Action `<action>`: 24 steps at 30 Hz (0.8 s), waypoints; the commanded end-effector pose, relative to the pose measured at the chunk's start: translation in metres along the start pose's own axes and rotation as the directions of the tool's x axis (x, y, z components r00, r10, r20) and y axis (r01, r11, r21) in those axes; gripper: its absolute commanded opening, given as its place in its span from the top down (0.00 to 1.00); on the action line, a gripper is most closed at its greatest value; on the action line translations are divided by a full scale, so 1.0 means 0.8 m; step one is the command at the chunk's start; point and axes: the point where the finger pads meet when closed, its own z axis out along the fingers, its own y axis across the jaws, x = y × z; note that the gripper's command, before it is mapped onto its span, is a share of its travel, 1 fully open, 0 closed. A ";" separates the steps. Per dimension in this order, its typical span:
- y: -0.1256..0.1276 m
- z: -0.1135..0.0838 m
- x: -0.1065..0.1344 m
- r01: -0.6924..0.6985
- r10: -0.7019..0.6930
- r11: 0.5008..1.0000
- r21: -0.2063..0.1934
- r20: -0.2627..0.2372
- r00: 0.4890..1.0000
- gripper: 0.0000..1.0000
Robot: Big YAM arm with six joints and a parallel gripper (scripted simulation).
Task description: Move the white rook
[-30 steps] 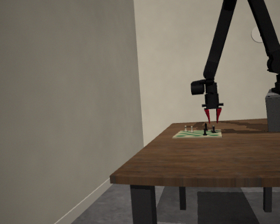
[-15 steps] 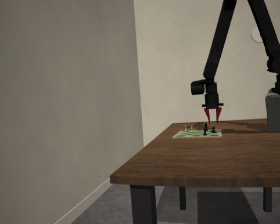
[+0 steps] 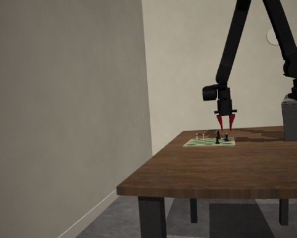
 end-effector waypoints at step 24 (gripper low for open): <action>0.021 0.041 0.002 0.010 -0.009 1.000 -0.025 0.008 1.000 0.64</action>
